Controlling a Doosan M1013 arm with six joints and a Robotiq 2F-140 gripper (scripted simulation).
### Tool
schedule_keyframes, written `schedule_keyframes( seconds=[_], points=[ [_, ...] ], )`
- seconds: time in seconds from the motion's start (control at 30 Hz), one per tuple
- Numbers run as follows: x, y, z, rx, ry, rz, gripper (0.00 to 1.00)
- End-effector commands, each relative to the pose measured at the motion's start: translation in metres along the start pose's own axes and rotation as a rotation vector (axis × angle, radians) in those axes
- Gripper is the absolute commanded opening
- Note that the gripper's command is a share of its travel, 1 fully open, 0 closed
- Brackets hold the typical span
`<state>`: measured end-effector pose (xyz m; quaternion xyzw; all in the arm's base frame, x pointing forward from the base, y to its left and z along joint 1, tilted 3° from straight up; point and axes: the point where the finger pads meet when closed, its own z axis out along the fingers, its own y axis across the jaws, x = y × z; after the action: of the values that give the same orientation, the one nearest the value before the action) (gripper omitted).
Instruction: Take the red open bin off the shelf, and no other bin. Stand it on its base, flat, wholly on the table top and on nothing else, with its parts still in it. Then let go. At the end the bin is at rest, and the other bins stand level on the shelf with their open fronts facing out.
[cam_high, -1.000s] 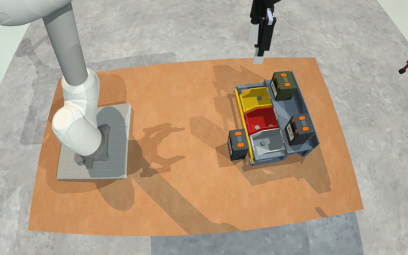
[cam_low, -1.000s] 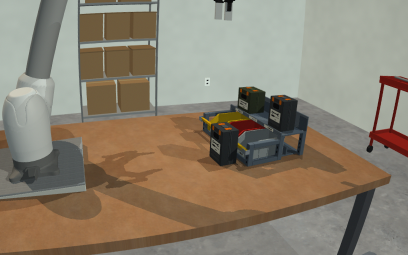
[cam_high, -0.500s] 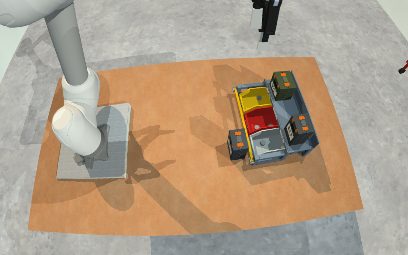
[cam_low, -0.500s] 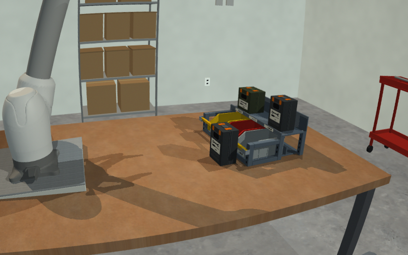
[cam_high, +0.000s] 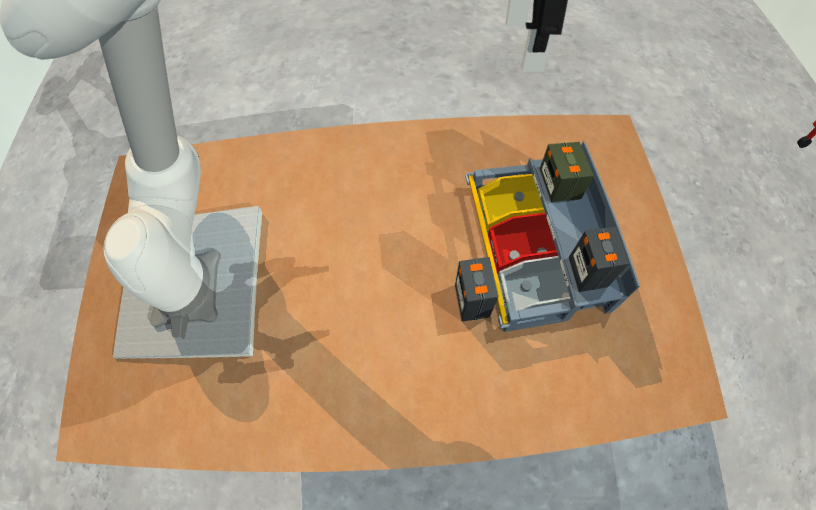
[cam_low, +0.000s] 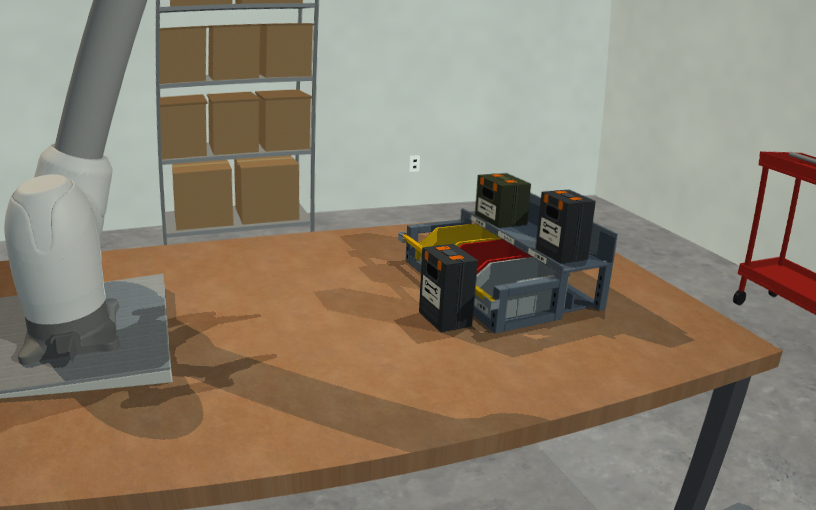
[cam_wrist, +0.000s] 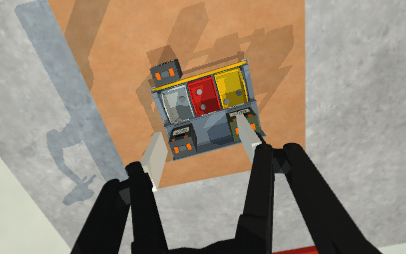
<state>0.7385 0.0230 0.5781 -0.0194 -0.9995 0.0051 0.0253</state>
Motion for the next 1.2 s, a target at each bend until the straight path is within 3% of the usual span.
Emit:
schedule_keyframes(
  seconds=[0.0,1.17],
  points=[
    [-0.0006,-0.0001,0.0004,0.0,0.001,0.0,0.57],
    [-0.0005,0.0002,0.0072,0.0,0.001,0.0,0.57]
  ],
)
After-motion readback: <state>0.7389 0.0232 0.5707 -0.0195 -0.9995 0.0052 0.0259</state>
